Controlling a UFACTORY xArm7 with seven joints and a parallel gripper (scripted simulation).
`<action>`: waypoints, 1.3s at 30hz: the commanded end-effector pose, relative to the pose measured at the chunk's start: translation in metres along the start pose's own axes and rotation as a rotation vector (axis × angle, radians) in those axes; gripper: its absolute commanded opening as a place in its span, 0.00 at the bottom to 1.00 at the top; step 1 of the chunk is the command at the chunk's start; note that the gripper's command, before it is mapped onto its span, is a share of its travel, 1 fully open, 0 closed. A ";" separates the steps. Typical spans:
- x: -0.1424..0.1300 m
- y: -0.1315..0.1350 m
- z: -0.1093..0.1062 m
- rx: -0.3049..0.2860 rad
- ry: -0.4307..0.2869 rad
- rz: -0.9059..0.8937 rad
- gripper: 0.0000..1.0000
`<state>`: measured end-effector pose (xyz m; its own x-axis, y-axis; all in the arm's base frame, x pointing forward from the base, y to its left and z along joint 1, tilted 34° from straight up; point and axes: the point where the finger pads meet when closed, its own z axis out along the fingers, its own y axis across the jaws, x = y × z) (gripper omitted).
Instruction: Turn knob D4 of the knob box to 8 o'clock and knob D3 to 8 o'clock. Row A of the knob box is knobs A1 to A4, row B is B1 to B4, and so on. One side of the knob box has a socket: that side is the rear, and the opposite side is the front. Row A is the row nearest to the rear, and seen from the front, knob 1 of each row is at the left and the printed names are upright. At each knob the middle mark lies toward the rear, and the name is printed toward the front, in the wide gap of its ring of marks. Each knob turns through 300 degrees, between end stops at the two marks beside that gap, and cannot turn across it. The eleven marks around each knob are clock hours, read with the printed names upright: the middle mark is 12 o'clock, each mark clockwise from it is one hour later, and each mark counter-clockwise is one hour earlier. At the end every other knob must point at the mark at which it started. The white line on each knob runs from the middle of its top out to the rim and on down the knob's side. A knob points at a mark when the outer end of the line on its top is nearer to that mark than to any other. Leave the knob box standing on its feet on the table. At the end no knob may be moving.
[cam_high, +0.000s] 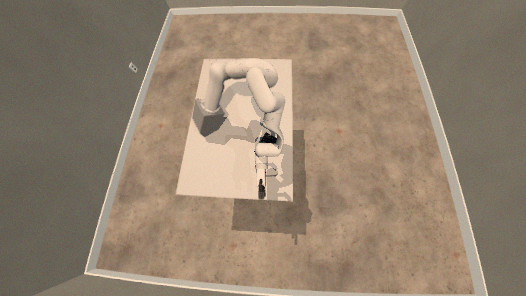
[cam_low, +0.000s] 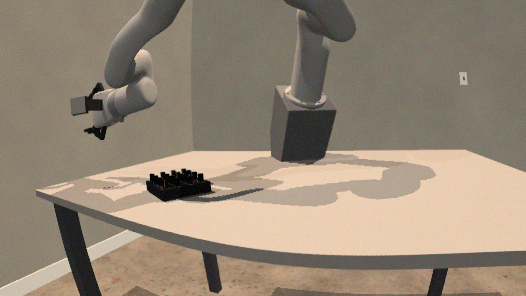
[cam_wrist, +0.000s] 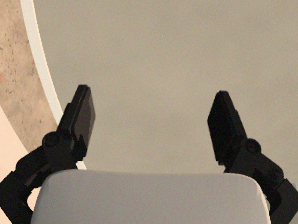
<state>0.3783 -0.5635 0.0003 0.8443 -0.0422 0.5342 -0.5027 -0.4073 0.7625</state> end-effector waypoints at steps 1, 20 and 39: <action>0.000 0.003 0.001 -0.005 0.000 0.001 1.00; 0.001 0.005 -0.001 0.001 -0.003 0.006 1.00; 0.015 -0.053 -0.142 0.550 -0.187 0.182 1.00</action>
<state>0.3906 -0.4389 0.0138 0.8038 -0.2448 0.5421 -0.5175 -0.7372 0.4344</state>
